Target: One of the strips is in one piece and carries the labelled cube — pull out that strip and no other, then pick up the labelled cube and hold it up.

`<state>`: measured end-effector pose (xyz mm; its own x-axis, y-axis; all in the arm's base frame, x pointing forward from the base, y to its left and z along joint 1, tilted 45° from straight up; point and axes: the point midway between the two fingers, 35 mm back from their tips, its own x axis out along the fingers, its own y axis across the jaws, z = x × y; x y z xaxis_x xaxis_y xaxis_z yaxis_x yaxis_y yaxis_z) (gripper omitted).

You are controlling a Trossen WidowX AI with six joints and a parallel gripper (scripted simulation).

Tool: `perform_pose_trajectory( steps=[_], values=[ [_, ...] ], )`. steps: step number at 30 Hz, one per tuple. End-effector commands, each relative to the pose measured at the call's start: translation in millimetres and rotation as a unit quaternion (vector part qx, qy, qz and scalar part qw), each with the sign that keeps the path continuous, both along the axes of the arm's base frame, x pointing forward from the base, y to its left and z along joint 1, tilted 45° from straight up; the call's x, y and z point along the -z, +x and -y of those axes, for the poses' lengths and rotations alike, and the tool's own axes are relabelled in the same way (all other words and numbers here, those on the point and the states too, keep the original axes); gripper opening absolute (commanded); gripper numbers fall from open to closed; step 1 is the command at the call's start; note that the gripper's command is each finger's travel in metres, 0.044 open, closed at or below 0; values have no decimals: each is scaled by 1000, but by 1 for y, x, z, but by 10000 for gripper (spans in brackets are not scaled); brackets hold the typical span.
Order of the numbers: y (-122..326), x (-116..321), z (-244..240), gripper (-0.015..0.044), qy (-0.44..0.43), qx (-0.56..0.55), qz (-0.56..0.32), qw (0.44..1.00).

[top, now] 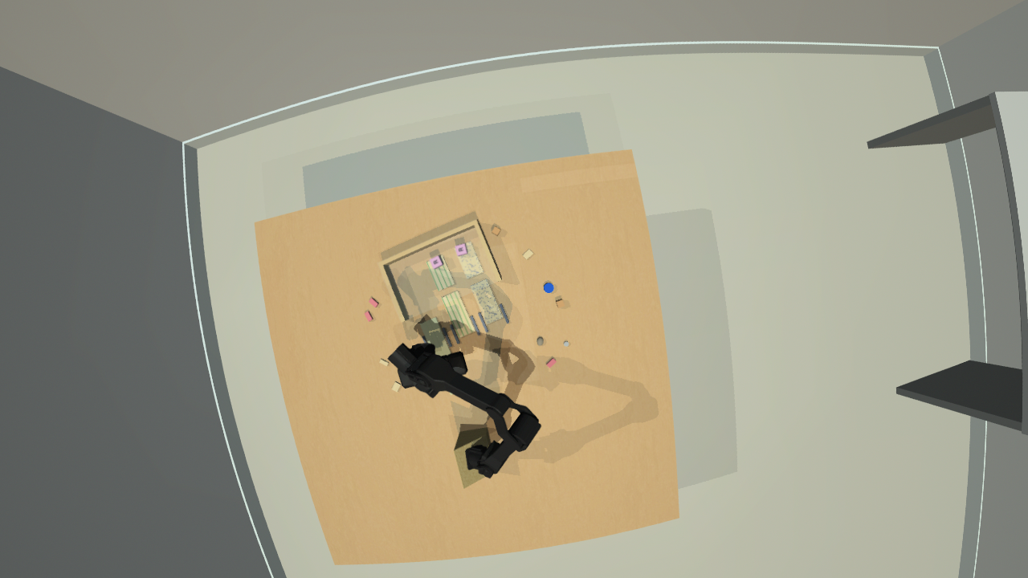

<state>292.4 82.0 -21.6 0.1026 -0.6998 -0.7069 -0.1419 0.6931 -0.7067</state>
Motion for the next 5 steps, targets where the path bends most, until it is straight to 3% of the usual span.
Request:
perform_pose_trajectory(
  steps=[1, 5],
  values=[
    [0, 0, 0, 0, 2, 3, 0, 1000],
    [0, 0, 0, 0, 2, 3, 0, 1000]
  ],
)
